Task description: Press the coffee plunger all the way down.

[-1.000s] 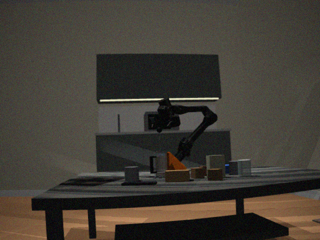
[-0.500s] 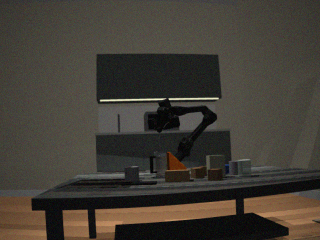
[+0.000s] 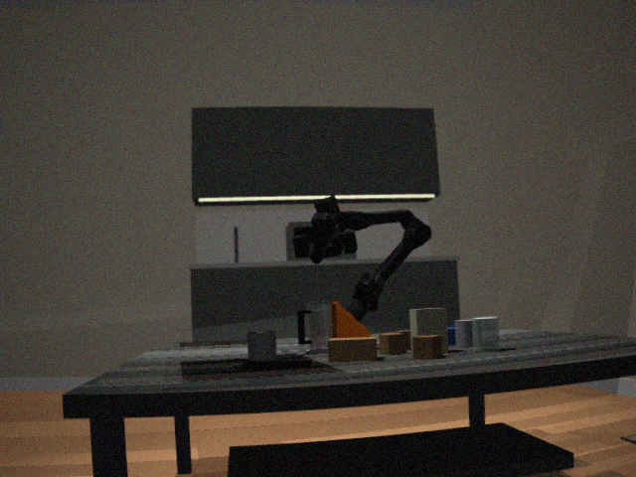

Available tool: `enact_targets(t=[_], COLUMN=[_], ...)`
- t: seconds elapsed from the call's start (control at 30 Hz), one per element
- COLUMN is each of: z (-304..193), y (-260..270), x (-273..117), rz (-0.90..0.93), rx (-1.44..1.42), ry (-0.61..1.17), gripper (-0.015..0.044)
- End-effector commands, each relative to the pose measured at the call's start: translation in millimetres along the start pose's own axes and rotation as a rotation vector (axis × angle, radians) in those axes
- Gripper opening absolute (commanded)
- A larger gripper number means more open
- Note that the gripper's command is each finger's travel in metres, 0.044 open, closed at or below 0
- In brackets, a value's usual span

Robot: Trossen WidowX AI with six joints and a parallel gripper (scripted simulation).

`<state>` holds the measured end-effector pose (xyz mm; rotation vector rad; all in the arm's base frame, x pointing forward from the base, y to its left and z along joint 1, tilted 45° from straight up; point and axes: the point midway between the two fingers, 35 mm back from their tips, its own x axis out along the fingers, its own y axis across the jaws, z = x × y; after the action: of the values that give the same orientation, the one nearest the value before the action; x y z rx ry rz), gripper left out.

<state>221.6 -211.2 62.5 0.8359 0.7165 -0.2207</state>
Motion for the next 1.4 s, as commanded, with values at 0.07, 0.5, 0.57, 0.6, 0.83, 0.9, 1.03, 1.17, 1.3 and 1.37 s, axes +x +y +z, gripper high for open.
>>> enact_targets(t=[0.07, 0.5, 0.57, 0.6, 0.83, 0.9, 1.03, 1.17, 1.3, 1.37], z=[-6.1, -22.5, -25.1, -26.3, -35.4, -38.1, -43.4, -48.8, -54.1, -56.7], y=[-0.9, -2.4, -2.6, -2.6, -3.0, -3.0, -3.1, -3.0, -2.8, -2.7], x=[5.2, 19.1, 21.1, 22.2, 29.3, 31.3, 35.3, 39.2, 43.1, 45.0], rz=[0.001, 0.000, 0.000, 0.000, -0.001, -0.001, -0.001, -0.001, -0.001, -0.001], rx=[0.007, 0.007, 0.007, 0.007, 0.007, 0.007, 0.007, 0.007, 0.007, 0.007], ry=[0.004, 0.005, 0.005, 0.005, 0.005, 0.005, 0.005, 0.005, 0.004, 0.004], gripper=[0.0125, 0.0125, 0.0125, 0.0125, 0.0125, 0.0125, 0.0125, 0.0125, 0.0125, 0.0125])
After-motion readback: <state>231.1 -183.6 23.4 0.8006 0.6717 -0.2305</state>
